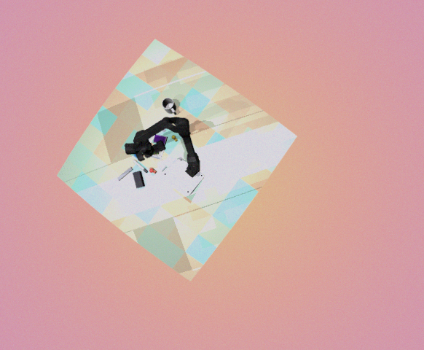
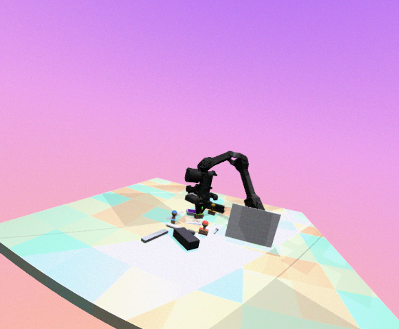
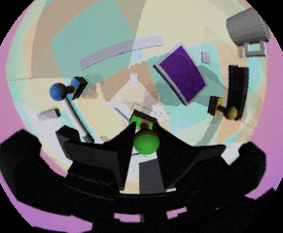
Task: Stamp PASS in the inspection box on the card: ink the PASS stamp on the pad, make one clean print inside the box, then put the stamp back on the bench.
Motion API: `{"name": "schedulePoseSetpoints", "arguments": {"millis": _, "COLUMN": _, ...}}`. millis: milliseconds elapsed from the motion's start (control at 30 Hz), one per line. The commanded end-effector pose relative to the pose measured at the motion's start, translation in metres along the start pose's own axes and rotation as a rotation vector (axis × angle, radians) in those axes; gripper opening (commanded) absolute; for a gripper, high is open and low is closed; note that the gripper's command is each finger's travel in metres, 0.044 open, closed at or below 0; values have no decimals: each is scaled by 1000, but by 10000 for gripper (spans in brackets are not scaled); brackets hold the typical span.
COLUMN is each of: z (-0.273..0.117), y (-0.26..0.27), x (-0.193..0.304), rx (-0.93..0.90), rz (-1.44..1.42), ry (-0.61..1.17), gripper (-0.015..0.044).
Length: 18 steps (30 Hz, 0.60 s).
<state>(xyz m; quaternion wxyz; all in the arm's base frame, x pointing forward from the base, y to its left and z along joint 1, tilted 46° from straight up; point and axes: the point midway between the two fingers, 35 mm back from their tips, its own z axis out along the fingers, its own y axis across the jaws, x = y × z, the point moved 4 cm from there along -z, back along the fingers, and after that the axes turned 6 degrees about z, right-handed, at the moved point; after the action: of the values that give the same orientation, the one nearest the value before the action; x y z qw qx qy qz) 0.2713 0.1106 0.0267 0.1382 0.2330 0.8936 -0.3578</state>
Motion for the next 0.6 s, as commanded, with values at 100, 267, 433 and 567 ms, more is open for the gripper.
{"name": "schedulePoseSetpoints", "arguments": {"millis": 100, "z": -13, "y": 1, "x": -1, "rx": -7, "rz": 7, "ry": 3, "gripper": 0}}
{"name": "schedulePoseSetpoints", "arguments": {"millis": 267, "z": -21, "y": 1, "x": -1, "rx": -7, "rz": 7, "ry": 4, "gripper": 0}}
{"name": "schedulePoseSetpoints", "arguments": {"millis": 433, "z": -29, "y": 1, "x": -1, "rx": -7, "rz": 7, "ry": 4, "gripper": 0}}
{"name": "schedulePoseSetpoints", "arguments": {"millis": 567, "z": -36, "y": 1, "x": -1, "rx": -7, "rz": 7, "ry": 4, "gripper": 0}}
